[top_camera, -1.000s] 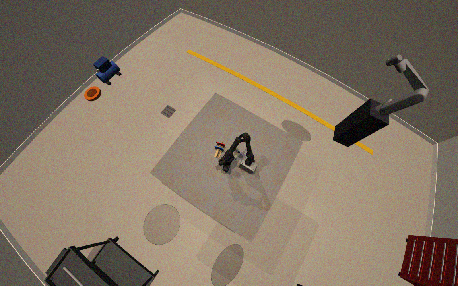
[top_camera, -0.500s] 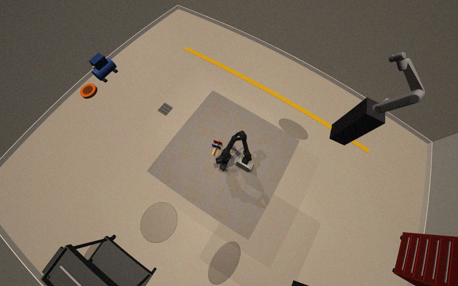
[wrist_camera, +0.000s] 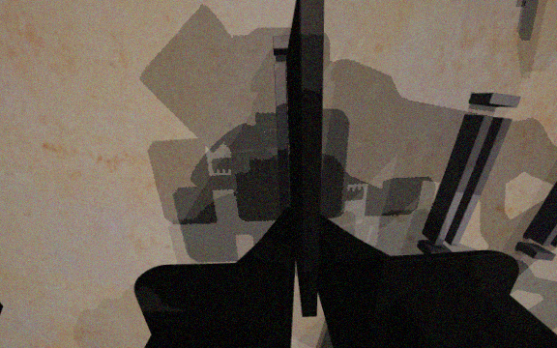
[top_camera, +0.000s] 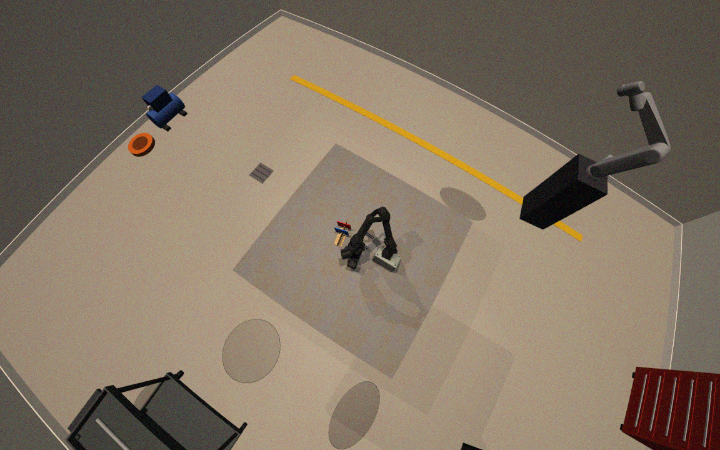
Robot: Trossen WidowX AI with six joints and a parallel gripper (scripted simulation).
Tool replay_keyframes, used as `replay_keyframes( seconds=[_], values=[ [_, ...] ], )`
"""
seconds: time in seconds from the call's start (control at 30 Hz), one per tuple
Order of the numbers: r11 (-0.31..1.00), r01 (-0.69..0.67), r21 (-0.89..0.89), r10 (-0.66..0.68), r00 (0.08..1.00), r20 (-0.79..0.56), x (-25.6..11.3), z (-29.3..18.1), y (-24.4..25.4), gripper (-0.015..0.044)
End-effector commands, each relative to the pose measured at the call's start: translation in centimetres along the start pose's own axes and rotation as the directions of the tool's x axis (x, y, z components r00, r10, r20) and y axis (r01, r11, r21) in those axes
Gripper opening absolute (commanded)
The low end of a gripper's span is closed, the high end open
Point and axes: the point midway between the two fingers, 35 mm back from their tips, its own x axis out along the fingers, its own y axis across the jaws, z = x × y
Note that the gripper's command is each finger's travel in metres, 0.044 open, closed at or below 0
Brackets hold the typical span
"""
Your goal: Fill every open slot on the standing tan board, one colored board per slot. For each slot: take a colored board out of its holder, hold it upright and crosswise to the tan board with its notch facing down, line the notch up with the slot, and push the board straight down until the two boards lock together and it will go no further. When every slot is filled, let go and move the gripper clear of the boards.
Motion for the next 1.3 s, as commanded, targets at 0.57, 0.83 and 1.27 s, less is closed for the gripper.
replay_keyframes(
  seconds=[0.57,0.83,1.27],
  values=[
    [1.0,-0.004,0.005,0.004,1.0,0.001,-3.9,0.1,0.1,0.0],
    [1.0,-0.004,0.005,0.004,1.0,0.001,-5.5,0.1,0.1,0.0],
    [1.0,-0.005,0.004,0.005,1.0,0.001,-8.3,0.1,0.1,0.0]
  ],
)
